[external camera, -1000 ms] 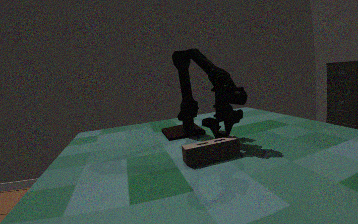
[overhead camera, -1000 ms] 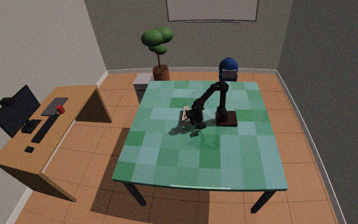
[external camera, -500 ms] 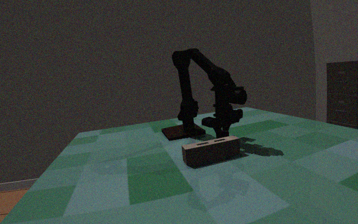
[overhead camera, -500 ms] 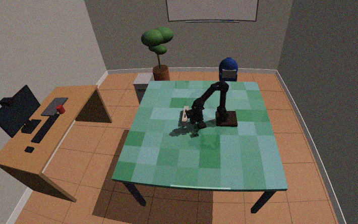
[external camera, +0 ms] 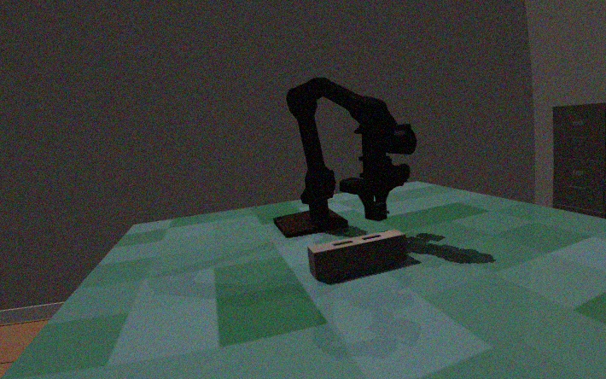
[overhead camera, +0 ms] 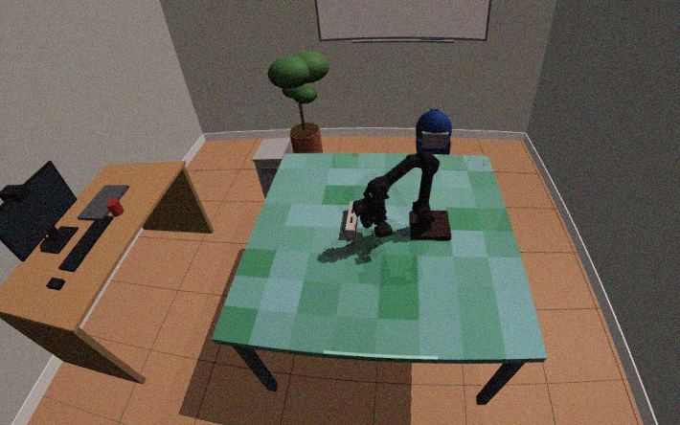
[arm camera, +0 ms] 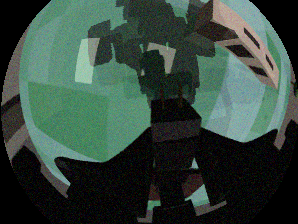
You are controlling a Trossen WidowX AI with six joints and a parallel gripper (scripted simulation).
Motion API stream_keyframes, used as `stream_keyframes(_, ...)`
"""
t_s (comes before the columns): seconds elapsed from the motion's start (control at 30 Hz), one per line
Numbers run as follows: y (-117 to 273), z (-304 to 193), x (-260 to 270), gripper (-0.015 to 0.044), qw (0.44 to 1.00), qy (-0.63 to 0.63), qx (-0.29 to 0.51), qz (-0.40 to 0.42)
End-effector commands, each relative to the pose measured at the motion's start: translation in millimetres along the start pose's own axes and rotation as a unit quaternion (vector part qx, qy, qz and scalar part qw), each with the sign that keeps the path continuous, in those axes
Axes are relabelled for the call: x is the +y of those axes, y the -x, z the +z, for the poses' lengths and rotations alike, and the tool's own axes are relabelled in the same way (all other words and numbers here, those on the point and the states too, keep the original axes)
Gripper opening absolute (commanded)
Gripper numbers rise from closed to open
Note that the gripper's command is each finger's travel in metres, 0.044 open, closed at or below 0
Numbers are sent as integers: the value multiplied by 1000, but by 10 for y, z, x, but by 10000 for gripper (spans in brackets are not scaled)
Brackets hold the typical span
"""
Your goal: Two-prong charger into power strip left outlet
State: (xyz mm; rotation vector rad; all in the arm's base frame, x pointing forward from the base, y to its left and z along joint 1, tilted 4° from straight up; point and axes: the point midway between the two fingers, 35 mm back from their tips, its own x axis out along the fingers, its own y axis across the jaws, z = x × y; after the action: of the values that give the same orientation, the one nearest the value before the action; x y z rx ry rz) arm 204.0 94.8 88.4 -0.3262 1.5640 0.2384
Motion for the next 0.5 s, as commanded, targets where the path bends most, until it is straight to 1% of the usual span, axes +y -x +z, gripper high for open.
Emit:
stream_keyframes(0.0,18,-6,-24,0,1000,-6,1,-1)
stream_keyframes(0.47,-102,13,-242,0,999,-49,1,2)
